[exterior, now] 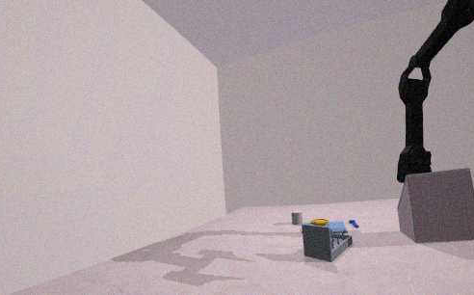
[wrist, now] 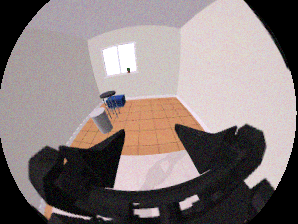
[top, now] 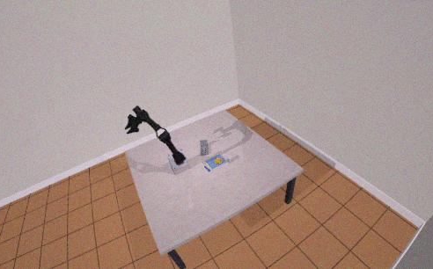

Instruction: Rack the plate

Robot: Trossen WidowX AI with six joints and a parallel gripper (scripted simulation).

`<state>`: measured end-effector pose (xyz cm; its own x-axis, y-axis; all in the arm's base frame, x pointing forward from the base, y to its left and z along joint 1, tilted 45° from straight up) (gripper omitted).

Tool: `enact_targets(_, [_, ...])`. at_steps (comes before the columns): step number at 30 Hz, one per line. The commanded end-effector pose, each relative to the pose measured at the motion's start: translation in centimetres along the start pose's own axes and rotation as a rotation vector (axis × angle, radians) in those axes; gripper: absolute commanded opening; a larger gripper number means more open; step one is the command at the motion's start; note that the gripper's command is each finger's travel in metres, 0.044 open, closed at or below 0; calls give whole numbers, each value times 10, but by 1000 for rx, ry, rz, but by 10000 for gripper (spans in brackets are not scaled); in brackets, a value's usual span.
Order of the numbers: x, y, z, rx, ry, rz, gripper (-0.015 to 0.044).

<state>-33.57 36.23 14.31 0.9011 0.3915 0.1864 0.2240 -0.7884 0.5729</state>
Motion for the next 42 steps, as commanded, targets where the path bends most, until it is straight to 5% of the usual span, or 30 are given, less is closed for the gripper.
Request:
enact_targets(1, [1, -1, 0, -2, 1, 5, 400])
enact_targets(22, [195, -52, 68, -325, 46, 632, 400])
enact_targets(42, [369, -11, 179, -763, 61, 1163, 400])
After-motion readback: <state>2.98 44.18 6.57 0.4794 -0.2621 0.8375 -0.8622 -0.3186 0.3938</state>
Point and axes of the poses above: the point midway between the two fingers, 35 mm back from their tips, its own x axis back along the fingers, its own y axis across the jaws, z = x × y, the point moved 1 cm from there along x, back along the fingers, and after that the axes turned 10 degrees about x, right-handed, at the moved point
